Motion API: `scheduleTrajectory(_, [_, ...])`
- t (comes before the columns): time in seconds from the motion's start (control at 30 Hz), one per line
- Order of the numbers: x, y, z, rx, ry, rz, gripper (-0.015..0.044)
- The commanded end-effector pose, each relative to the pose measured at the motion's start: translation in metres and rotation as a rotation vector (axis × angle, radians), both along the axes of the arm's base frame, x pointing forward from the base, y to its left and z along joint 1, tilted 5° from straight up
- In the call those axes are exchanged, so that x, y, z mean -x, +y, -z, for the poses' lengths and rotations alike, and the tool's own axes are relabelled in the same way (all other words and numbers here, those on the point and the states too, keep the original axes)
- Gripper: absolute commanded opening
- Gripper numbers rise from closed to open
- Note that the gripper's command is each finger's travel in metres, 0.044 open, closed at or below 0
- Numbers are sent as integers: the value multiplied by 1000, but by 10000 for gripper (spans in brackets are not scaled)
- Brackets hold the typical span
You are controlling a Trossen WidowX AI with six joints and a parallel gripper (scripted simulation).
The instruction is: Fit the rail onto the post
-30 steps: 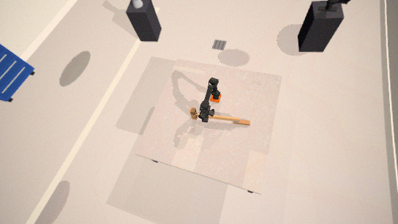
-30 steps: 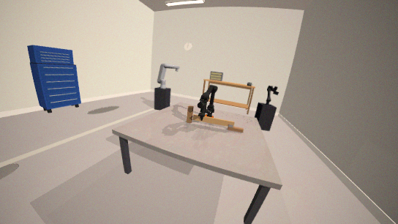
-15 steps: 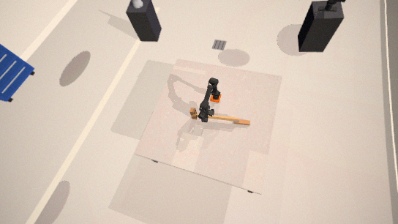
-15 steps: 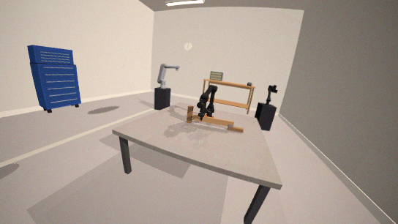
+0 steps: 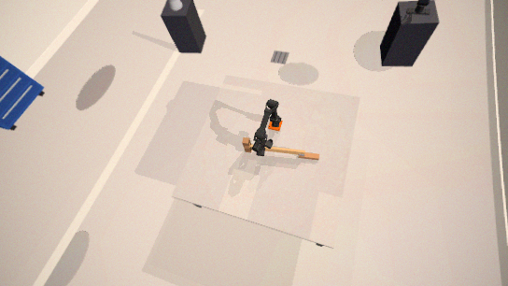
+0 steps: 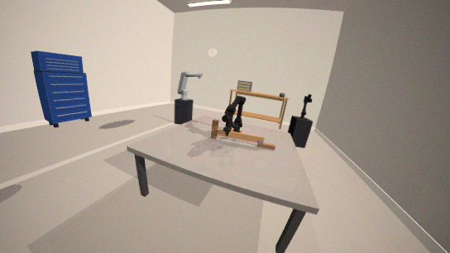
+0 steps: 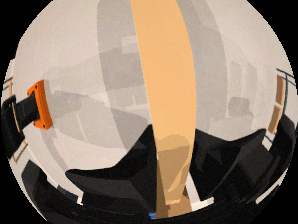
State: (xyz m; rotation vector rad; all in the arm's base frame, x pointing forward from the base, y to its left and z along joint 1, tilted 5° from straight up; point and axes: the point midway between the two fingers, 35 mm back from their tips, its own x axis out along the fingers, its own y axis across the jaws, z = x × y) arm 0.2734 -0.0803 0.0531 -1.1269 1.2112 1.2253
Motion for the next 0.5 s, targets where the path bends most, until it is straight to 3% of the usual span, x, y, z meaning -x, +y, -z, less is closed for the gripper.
scheduleTrajectory(0.0, [-1,-3,-1,1,-4,1,0])
scheduleTrajectory(0.47, [-1,-7,0,1,-3,1,0])
